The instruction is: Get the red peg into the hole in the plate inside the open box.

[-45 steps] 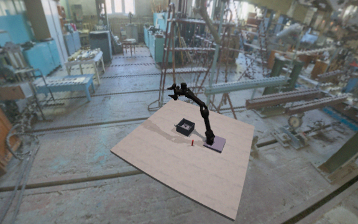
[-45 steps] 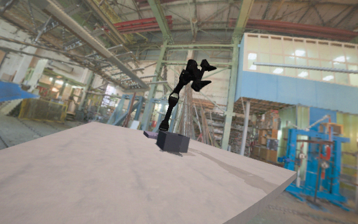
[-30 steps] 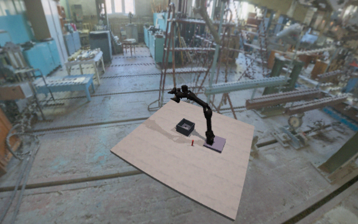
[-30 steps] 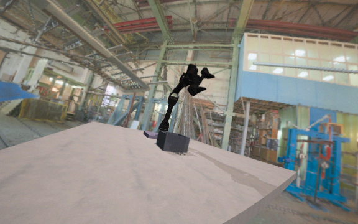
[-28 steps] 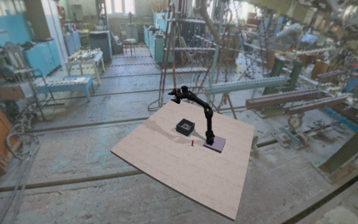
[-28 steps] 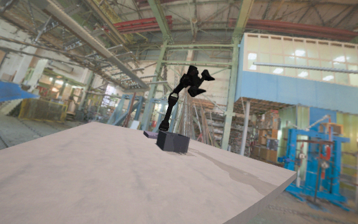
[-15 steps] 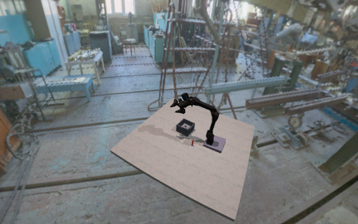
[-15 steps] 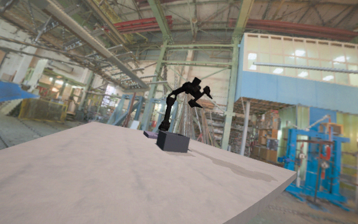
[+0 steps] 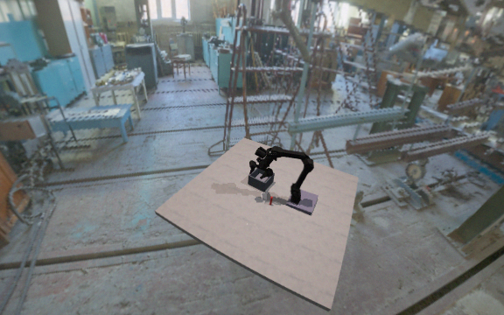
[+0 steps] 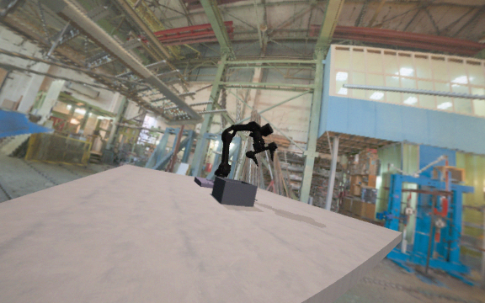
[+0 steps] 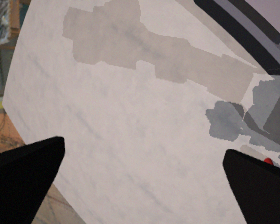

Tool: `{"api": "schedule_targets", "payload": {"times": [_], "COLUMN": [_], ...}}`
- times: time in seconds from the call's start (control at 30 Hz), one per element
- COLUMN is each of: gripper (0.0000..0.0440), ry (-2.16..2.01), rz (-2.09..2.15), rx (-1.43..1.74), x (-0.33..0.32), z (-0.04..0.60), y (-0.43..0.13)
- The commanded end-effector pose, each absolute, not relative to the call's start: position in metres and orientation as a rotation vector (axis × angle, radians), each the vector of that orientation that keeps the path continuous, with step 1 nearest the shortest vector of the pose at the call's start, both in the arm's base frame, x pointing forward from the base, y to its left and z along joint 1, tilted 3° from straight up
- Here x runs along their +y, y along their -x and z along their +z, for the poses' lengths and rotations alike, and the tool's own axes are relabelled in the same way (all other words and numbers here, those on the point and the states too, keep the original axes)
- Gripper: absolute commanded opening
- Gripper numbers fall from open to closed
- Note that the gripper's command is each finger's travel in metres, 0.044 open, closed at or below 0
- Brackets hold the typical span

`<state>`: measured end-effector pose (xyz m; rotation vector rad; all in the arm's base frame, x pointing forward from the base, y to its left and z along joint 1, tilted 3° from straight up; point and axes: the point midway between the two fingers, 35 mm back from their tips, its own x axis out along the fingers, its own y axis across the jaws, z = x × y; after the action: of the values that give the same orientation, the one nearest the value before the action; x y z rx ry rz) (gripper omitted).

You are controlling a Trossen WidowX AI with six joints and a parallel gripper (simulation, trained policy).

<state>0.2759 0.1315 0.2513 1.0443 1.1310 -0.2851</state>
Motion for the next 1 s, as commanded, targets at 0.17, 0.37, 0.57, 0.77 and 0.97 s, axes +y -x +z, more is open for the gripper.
{"api": "schedule_targets", "payload": {"times": [0.17,0.37,0.57,0.77,0.97], "gripper": [0.044,0.044,0.044,0.044,0.0437], "ry": [-0.963,-0.909,-0.882,-0.883,-0.906], "rz": [-0.511,-0.635,-0.692,-0.705,-0.7], "rx": [1.304,1.367,1.386,1.383,1.37], "x": [0.132,0.13,0.131,0.132,0.134], "z": [0.192,0.156,0.125,0.094,0.064], "y": [-0.216,-0.188,-0.175,-0.17,-0.168]}}
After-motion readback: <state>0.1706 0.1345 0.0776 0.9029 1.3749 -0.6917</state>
